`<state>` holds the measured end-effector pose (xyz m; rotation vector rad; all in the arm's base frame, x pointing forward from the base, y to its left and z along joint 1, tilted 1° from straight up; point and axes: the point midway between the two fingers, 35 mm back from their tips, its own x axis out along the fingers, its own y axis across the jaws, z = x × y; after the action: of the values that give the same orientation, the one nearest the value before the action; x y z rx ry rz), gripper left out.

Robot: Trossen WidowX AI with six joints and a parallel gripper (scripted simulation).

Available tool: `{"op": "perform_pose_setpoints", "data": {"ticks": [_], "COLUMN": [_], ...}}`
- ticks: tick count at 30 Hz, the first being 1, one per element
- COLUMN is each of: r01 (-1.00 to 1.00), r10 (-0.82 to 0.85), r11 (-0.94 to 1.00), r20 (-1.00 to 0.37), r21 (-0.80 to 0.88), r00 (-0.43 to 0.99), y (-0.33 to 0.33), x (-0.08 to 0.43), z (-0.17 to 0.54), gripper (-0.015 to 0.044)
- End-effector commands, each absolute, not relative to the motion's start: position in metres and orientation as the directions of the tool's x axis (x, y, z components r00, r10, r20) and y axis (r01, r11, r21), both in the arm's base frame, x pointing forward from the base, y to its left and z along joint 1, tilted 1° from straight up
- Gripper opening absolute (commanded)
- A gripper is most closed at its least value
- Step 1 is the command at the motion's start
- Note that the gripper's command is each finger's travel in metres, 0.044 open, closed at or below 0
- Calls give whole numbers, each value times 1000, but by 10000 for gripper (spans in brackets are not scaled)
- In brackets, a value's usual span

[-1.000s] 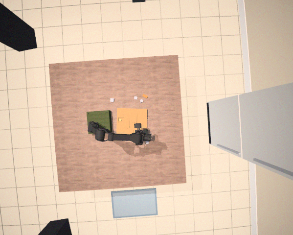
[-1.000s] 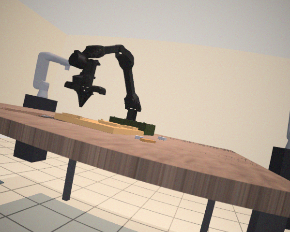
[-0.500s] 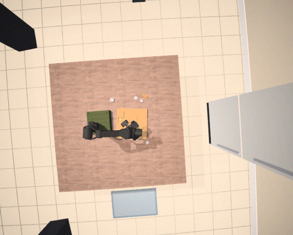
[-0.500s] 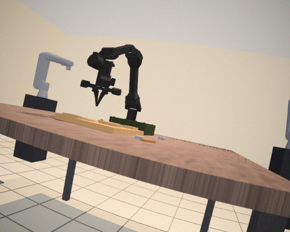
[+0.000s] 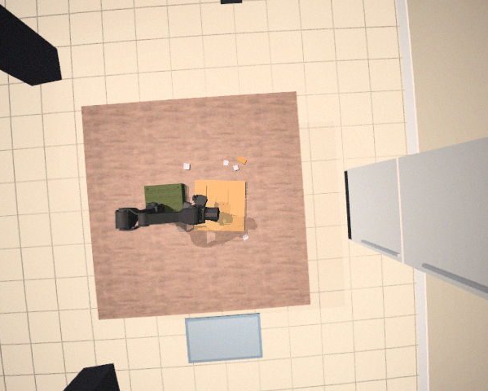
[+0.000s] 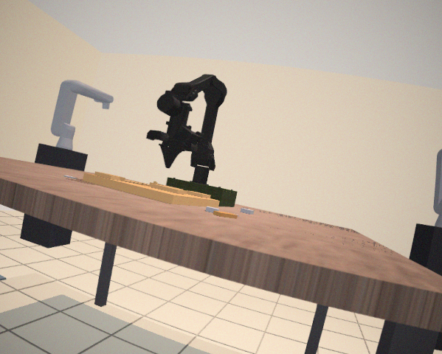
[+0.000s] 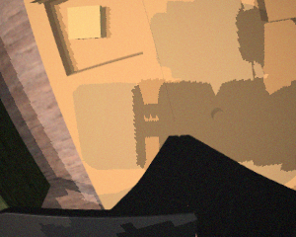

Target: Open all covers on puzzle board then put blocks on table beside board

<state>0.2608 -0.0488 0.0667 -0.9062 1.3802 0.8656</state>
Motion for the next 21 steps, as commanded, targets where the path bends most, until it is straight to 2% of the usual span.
{"op": "perform_pose_setpoints", "data": {"ticks": [1,4,21], "r01": [-964,-979,-979], "r10": [-15,-15,-15], "r11": [266,205,205], "r20": [-1000,-1000,-1000], "r21": [-22,-21,-21], "r00": [19,18,18], "y": [-40,-37,-37], "x": [239,231,231], "z": [62,60,60], "gripper": [0,0,0]}}
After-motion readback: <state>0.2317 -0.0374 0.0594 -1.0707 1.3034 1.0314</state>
